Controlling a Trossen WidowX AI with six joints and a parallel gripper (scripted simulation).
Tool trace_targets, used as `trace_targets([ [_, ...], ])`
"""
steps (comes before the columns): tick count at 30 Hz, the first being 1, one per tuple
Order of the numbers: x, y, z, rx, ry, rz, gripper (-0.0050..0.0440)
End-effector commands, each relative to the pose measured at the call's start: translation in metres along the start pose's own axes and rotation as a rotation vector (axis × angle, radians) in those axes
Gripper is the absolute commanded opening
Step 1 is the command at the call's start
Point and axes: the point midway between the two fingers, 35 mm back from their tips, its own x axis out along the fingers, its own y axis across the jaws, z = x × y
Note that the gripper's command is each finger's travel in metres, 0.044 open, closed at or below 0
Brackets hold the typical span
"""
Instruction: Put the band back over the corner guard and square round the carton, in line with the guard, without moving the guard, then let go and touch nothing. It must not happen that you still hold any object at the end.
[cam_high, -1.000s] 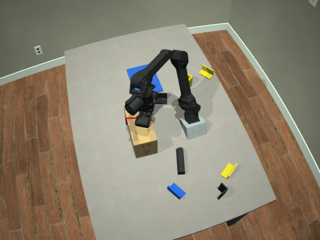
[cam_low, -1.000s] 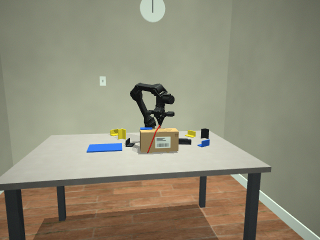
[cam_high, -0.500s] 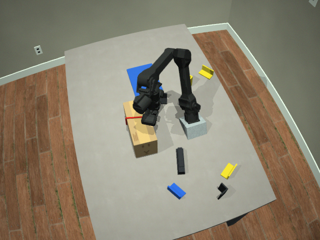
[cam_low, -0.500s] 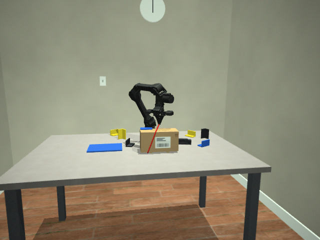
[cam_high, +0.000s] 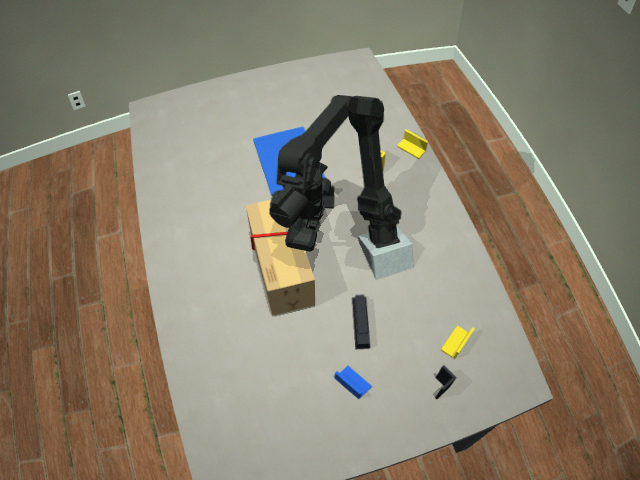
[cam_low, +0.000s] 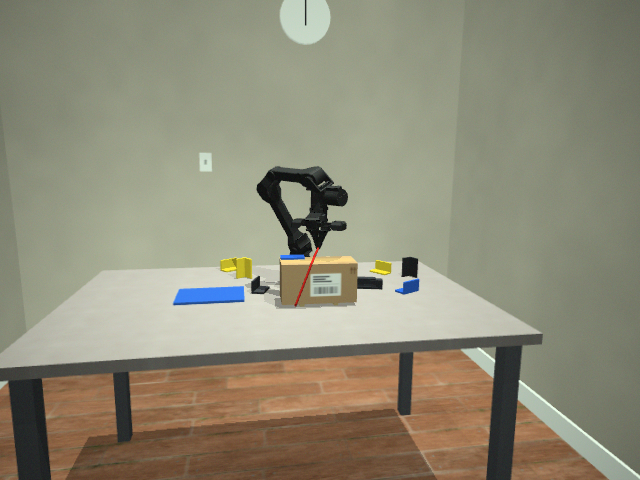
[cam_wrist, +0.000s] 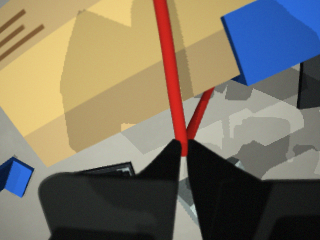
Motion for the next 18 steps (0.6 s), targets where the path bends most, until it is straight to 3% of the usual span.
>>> trace_targets([
  [1,-0.0015,0.0001,-0.0046,-0.006,0.011,0.006,0.0000],
  [18,-0.0027,-0.0082,-0.0008,-0.006,0.013,0.011,0.0000],
])
